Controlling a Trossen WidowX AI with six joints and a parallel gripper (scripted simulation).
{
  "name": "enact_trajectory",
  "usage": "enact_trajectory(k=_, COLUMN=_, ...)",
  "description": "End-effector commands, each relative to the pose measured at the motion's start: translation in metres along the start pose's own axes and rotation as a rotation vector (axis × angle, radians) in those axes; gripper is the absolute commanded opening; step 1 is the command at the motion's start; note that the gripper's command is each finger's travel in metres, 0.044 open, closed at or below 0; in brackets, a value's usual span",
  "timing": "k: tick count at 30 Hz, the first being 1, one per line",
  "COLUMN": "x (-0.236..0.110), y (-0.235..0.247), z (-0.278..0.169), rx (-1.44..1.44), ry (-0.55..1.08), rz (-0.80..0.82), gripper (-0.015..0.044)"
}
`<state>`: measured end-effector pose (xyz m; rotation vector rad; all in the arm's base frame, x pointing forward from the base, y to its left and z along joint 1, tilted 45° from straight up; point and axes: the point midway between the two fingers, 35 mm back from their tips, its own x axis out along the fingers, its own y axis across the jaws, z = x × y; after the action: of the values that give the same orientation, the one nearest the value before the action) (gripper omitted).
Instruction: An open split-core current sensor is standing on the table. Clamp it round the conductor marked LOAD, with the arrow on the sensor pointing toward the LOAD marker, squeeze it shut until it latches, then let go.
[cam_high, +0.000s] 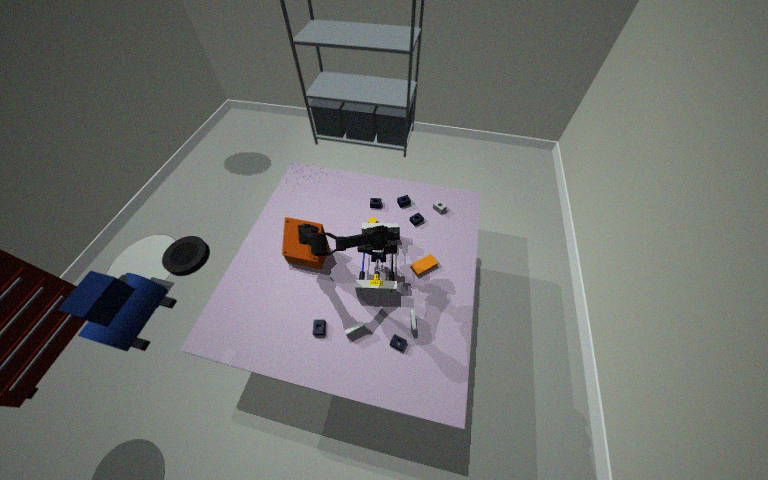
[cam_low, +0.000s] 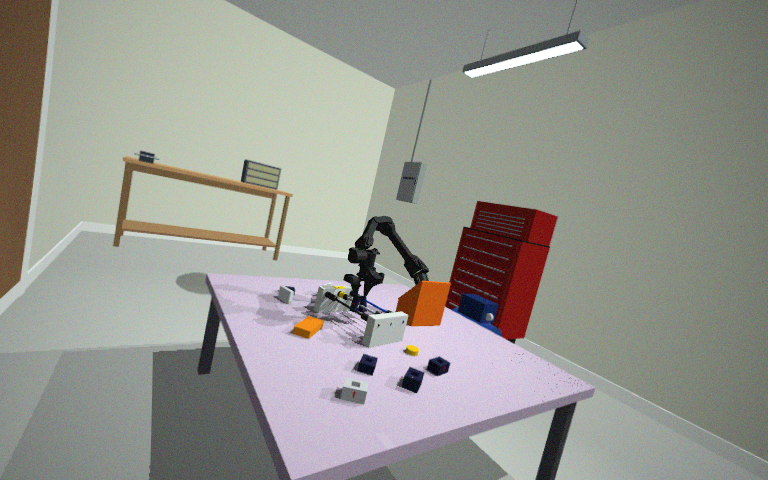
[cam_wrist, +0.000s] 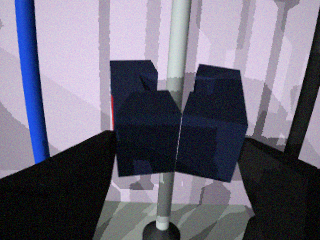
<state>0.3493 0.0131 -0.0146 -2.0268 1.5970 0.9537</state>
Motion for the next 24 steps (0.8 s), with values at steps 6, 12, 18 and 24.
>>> enact_trajectory(k=6, x=-0.0003, y=0.0001, z=-0.0001, rx=0.001, ry=0.000, rz=0.001, gripper=0.0157)
enact_trajectory(k=12, x=-0.0003, y=0.0001, z=-0.0001, rx=0.001, ry=0.000, rz=0.001, gripper=0.0315)
enact_trajectory(k=18, x=-0.0003, y=0.0001, z=-0.0001, rx=0.001, ry=0.000, rz=0.001, gripper=0.0440)
enact_trajectory(k=24, x=-0.0003, y=0.0001, z=-0.0001, rx=0.001, ry=0.000, rz=0.001, gripper=0.0440)
